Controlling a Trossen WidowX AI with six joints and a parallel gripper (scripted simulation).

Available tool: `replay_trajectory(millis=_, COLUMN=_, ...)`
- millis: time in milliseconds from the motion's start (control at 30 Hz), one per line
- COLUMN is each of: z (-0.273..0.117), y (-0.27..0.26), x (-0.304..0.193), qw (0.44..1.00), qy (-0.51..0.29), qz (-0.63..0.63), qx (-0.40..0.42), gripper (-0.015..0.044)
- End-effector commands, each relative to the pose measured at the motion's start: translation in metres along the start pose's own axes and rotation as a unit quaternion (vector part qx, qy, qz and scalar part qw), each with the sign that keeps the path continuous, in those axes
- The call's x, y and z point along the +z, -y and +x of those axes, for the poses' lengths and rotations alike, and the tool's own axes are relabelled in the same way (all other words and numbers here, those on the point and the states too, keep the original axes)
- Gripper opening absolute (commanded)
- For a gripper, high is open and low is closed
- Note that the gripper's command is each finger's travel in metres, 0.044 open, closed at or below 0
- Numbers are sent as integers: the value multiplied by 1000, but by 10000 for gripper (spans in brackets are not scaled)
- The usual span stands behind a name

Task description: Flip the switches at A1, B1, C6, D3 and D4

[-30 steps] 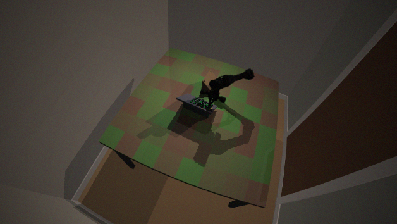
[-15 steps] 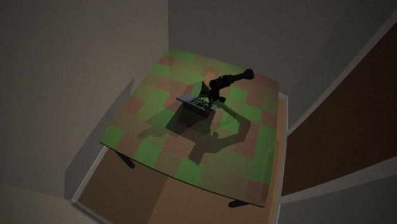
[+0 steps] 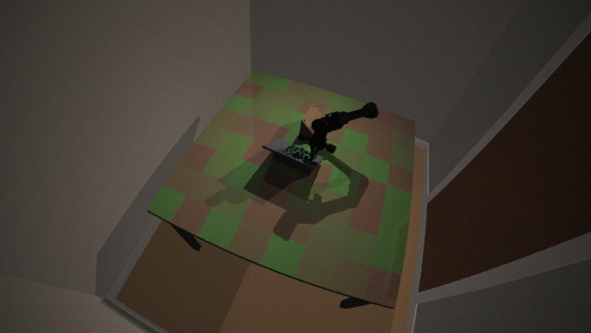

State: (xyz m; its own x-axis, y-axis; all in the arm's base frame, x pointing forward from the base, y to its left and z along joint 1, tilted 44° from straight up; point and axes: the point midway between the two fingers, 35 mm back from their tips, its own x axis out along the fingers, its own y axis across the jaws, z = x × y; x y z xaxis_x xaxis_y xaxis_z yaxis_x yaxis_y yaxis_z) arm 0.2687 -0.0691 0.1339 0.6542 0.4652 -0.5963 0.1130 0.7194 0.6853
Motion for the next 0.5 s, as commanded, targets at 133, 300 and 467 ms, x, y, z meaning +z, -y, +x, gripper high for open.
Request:
replay_trajectory(millis=133, z=2, y=1, x=0, qw=1000, qy=-1, qz=2, qx=-2, gripper=0)
replay_trajectory(millis=300, z=2, y=1, x=0, qw=1000, qy=-1, qz=2, qx=-2, gripper=0)
replay_trajectory(millis=467, z=3, y=1, x=0, qw=1000, qy=-1, qz=2, qx=-2, gripper=0)
